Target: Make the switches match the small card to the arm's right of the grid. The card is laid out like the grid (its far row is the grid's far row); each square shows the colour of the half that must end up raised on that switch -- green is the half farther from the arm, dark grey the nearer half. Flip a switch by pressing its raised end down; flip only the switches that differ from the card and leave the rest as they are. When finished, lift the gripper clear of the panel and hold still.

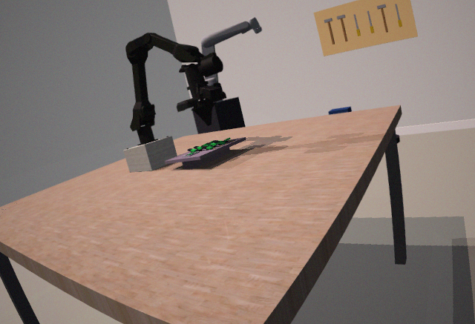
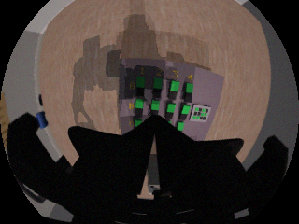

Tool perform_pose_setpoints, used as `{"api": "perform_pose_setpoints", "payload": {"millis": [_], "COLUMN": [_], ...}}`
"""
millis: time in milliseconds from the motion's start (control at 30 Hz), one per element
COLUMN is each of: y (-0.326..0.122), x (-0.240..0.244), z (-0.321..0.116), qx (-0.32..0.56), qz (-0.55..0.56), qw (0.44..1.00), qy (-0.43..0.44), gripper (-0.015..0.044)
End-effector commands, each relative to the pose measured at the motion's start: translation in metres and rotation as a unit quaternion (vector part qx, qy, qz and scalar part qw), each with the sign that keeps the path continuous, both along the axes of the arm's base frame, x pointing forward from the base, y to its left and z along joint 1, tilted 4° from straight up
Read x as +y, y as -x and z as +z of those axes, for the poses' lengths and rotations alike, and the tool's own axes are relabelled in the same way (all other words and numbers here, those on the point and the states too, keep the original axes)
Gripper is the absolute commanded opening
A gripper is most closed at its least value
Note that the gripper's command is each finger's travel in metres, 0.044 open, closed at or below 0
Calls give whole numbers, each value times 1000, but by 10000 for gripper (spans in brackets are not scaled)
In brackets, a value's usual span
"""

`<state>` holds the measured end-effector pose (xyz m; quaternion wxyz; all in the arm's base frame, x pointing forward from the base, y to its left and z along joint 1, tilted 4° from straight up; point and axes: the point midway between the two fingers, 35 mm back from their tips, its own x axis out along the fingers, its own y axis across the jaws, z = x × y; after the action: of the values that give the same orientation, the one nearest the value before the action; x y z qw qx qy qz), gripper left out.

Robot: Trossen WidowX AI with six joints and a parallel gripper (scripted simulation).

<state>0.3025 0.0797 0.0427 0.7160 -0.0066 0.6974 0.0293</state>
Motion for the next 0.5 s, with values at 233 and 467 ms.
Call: {"api": "perform_pose_setpoints", "payload": {"millis": [233,467], "y": [11,11], "x": [-16,-16], "z": [10,10], "qx": [6,6], "qz": [-1,-1], "qw": [1000,1000], "qy": [2,2], "gripper": [0,0]}}
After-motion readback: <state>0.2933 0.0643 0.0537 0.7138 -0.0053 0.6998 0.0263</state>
